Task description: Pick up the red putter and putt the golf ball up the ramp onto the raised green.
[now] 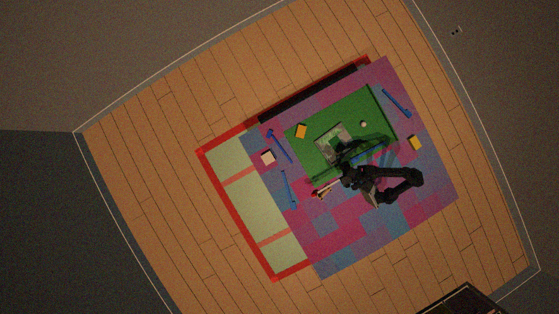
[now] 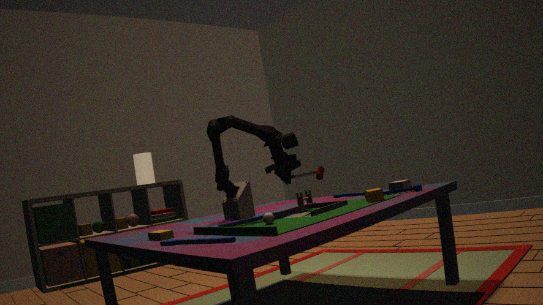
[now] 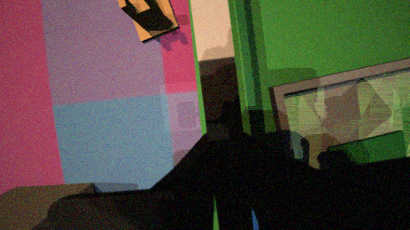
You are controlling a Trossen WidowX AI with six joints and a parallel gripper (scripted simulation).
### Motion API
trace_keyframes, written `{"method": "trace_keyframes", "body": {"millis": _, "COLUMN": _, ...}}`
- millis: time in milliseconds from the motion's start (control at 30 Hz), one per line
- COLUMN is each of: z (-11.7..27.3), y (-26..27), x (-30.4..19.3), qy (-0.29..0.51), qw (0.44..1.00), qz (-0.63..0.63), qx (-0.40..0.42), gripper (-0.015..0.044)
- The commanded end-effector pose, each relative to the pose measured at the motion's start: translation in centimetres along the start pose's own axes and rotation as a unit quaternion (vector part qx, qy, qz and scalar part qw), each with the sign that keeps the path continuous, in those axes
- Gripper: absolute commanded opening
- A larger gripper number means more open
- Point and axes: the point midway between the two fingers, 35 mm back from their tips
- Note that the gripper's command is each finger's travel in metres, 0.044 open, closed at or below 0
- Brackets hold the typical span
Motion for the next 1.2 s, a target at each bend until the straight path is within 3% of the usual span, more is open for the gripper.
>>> {"method": "trace_keyframes", "body": {"millis": 0, "z": 1.3, "y": -1.6, "x": -2.7, "qy": -0.002, "qw": 0.998, "qz": -0.058, "qx": -0.013, "gripper": 0.0}}
{"method": "trace_keyframes", "body": {"millis": 600, "z": 5.8, "y": -3.5, "x": -17.2, "qy": 0.022, "qw": 0.948, "qz": -0.315, "qx": -0.045, "gripper": 0.0}}
{"method": "trace_keyframes", "body": {"millis": 1167, "z": 10.0, "y": 1.5, "x": -31.1, "qy": 0.071, "qw": 0.836, "qz": -0.539, "qx": -0.07, "gripper": 0.0}}
Point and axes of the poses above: the point midway between the two fingers, 35 mm back from their tips, its own z axis back along the fingers, its own y axis across the jaws, x = y × z, and after that the axes turned 12 degrees about z, right-handed
